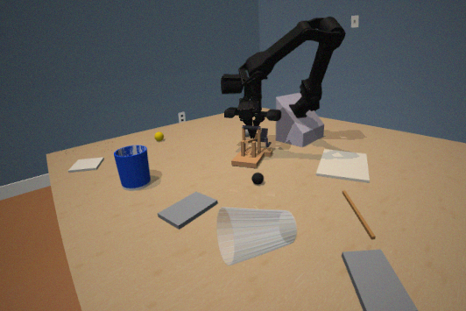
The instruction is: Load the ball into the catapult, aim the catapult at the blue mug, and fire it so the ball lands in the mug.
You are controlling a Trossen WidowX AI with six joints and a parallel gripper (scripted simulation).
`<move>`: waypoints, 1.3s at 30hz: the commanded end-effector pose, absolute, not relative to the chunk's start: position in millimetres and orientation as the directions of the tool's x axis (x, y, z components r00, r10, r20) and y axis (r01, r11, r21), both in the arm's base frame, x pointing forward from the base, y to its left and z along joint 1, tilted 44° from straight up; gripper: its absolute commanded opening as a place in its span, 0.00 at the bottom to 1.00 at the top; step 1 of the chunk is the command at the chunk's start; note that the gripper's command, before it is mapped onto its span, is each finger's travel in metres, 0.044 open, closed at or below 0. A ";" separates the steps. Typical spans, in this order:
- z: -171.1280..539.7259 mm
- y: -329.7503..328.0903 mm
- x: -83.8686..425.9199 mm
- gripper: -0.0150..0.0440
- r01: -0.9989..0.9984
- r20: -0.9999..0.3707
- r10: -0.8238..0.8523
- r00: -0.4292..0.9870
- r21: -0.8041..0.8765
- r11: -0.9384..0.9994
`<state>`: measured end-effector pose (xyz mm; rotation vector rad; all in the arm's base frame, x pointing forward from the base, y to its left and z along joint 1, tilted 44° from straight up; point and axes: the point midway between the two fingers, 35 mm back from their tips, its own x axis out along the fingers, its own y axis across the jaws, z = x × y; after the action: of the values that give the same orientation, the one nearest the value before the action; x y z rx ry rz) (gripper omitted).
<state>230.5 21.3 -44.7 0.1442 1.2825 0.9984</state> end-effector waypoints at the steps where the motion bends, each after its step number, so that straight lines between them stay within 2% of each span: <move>1: -38.2 7.1 219.9 0.39 -0.533 -0.730 0.681 -0.061 0.601 0.596; 5: -25.3 -15.8 198.7 0.57 -0.525 -0.724 0.686 -0.076 0.614 0.590; 10: -33.2 -3.7 211.8 0.79 -0.522 -0.725 0.685 -0.070 0.611 0.595; 15: 12.9 -52.6 221.1 1.00 -0.522 -0.732 0.678 -0.066 0.605 0.602; 20: 44.0 -78.5 218.1 1.00 -0.522 -0.730 0.680 -0.066 0.606 0.600; 21: 22.2 -61.4 224.0 1.00 -0.517 -0.730 0.680 -0.060 0.606 0.605; 29: 42.0 7.4 303.2 1.00 -0.529 -0.724 0.686 -0.071 0.611 0.589; 36: 40.6 11.4 304.7 1.00 -0.529 -0.723 0.688 -0.072 0.612 0.588; 39: 16.3 35.3 302.6 1.00 -0.529 -0.722 0.688 -0.072 0.613 0.587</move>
<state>306.3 11.9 35.9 0.1390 1.2822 0.9919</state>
